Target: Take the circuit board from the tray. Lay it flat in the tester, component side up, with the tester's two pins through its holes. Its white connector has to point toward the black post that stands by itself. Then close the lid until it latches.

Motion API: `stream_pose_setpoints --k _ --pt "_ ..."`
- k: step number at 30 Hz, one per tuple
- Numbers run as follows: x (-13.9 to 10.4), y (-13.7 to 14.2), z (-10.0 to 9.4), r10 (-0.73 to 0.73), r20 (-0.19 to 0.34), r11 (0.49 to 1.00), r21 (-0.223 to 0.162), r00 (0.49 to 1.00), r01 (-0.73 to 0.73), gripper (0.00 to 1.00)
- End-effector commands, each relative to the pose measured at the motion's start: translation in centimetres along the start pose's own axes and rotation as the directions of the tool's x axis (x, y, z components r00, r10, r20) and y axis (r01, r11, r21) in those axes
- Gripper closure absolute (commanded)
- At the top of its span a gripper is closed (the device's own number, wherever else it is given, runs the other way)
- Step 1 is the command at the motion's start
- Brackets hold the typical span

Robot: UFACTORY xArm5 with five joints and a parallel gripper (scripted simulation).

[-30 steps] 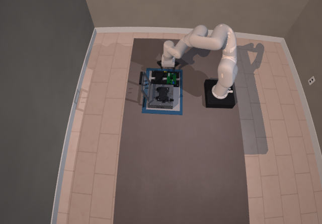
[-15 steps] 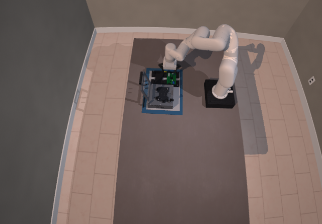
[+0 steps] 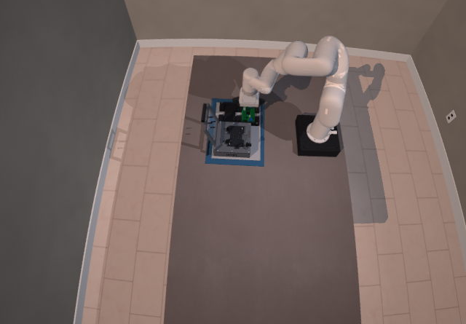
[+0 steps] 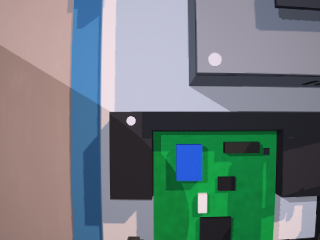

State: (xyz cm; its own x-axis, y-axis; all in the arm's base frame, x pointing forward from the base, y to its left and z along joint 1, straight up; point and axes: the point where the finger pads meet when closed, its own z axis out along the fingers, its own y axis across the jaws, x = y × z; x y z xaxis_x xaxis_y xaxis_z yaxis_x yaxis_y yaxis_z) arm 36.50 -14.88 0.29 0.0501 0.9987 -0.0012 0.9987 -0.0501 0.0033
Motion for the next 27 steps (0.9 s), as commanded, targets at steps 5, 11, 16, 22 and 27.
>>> stream_pose_setpoints --k 5,11,16,22,27 --pt "0.75 -0.27 -0.13 0.001 0.001 1.000 -0.004 1.000 -0.001 0.00" --pt "0.79 -0.30 -0.13 0.001 0.001 1.000 -0.004 1.000 -0.001 0.00" --pt "0.79 -0.30 -0.13 0.001 0.001 1.000 -0.004 1.000 -0.001 0.00" --pt "0.79 -0.30 -0.13 0.001 0.001 1.000 -0.004 1.000 -0.001 0.00" --pt "0.79 -0.30 -0.14 0.001 0.001 1.000 -0.004 1.000 -0.001 0.00"
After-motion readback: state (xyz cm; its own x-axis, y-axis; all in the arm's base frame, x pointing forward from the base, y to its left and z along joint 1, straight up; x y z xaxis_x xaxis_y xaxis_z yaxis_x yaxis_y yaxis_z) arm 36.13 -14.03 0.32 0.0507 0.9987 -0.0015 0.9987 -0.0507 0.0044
